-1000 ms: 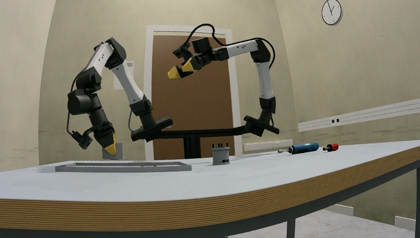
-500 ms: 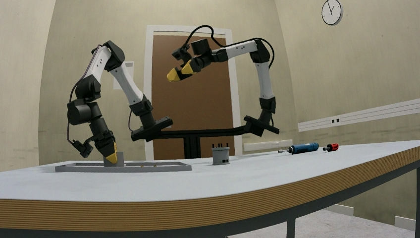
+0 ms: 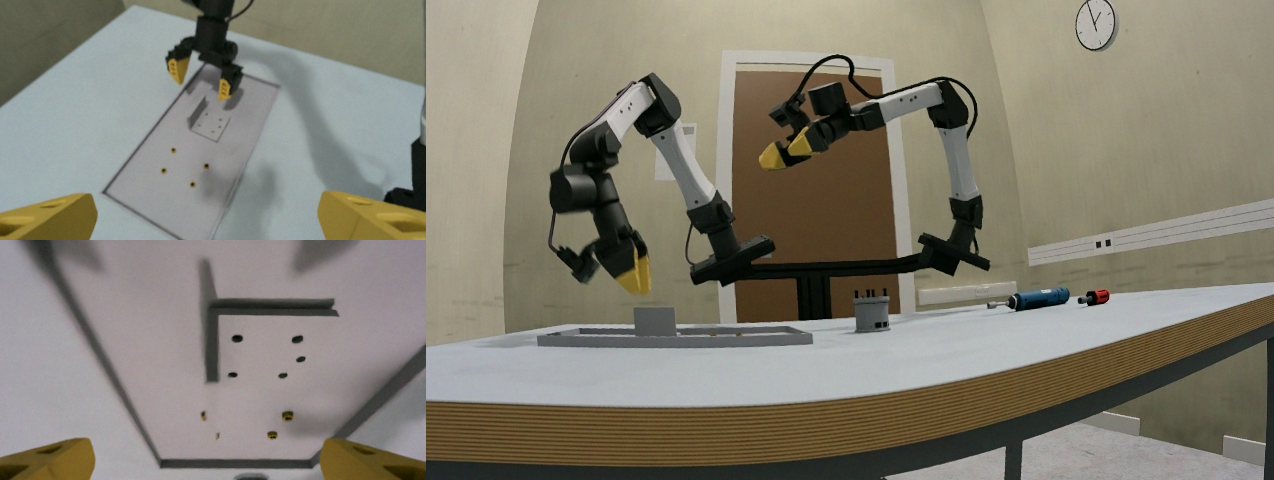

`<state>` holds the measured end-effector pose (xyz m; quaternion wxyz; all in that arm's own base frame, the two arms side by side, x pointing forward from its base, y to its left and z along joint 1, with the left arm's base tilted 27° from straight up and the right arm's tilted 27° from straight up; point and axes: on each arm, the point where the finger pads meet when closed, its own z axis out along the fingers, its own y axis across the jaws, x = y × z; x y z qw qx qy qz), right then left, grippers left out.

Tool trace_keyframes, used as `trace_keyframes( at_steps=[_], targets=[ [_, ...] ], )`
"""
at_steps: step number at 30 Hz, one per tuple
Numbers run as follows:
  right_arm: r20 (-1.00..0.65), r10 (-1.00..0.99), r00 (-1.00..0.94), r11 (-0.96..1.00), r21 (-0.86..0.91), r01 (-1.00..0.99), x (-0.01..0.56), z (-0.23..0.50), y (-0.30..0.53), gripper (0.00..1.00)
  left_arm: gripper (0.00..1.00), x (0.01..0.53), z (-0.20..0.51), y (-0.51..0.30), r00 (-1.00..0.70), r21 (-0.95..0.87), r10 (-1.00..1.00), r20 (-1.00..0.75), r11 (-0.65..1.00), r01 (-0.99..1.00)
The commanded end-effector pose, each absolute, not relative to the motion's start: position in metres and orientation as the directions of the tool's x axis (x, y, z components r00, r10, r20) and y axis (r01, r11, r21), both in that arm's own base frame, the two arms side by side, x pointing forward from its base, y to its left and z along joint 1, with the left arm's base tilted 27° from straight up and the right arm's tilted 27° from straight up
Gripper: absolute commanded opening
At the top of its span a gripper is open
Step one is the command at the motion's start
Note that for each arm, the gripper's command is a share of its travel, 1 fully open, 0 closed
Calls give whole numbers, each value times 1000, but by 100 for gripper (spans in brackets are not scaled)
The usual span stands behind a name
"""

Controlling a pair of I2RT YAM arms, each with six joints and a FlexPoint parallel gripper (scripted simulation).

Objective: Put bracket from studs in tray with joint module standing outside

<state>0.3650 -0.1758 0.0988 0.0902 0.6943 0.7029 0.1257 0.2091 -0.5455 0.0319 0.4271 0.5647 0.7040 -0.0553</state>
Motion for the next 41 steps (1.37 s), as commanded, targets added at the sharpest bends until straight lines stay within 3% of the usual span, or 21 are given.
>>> trace_keyframes(
  at_steps=[1,41],
  targets=[
    [34,999,-40,26,335,942,359,142,-174,97,100,217,29,-554,9,403,738,-675,358,842],
    [30,999,-41,29,334,942,357,151,-174,97,100,229,10,-555,1,405,745,-667,362,840]
  ],
)
